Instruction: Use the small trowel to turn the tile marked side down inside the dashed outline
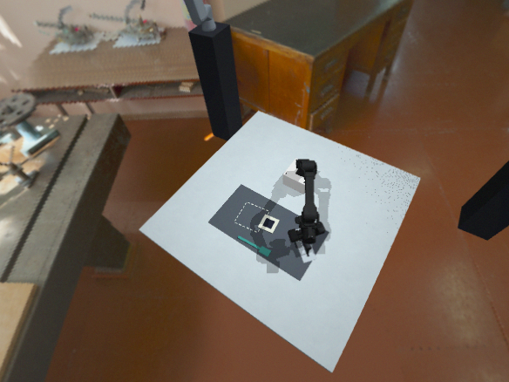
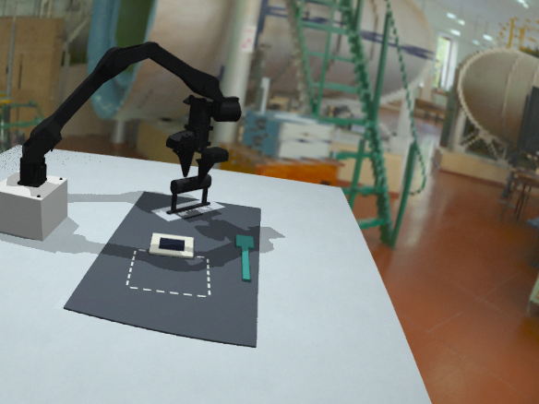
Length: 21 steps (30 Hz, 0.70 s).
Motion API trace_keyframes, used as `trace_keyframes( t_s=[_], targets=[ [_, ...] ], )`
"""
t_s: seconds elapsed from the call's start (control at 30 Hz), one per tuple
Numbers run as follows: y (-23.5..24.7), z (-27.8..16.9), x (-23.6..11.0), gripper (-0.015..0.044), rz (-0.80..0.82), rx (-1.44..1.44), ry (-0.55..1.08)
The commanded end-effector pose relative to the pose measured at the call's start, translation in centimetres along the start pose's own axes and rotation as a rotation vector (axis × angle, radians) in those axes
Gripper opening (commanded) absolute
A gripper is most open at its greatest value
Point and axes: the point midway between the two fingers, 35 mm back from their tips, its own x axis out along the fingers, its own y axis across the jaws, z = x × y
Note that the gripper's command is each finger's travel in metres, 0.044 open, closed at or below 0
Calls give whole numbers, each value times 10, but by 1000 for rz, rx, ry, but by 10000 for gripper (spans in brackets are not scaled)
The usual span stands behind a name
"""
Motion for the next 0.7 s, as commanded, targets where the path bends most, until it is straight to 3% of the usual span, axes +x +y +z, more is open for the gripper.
trace_keyframes(
  t_s=[0.0,0.23,0.4,0.67],
  targets=[
    [-1,1,9,270,-3,3,-6],
    [-1,2,18,270,-3,4,-5],
    [-1,2,18,139,-3,4,-5],
    [-1,2,18,130,-3,4,-5]
  ],
)
